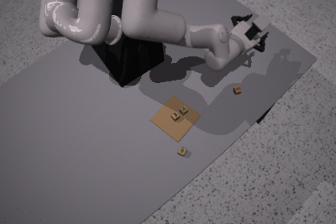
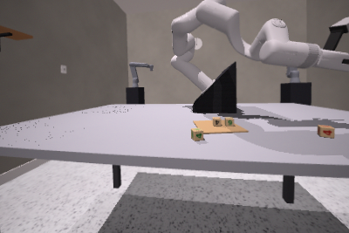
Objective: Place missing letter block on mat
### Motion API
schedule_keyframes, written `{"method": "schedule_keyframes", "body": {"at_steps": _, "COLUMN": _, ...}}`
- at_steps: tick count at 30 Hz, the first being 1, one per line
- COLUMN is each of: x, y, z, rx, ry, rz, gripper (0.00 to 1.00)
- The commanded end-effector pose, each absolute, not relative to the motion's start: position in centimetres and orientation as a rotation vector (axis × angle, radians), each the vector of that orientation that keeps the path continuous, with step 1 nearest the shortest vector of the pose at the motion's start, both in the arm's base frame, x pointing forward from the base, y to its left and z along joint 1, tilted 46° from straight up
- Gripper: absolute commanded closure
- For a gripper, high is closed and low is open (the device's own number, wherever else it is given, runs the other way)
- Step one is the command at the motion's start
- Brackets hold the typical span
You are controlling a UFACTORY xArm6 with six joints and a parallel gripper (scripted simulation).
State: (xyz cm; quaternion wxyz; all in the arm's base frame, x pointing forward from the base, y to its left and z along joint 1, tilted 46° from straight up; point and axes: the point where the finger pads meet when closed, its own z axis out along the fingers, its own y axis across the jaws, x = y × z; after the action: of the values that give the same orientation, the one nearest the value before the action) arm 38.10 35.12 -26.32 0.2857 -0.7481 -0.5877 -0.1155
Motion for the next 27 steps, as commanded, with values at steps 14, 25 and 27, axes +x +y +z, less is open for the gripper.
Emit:
{"method": "schedule_keyframes", "body": {"at_steps": 14, "x": 38.2, "y": 35.3, "z": -26.2, "rx": -1.997, "ry": -1.573, "rz": -0.313, "gripper": 0.0}}
{"method": "schedule_keyframes", "body": {"at_steps": 25, "x": 38.8, "y": 33.6, "z": -25.7, "rx": -2.005, "ry": -1.639, "rz": -0.246, "gripper": 0.0}}
{"method": "schedule_keyframes", "body": {"at_steps": 27, "x": 39.4, "y": 32.3, "z": -25.3, "rx": -2.012, "ry": -1.689, "rz": -0.2, "gripper": 0.0}}
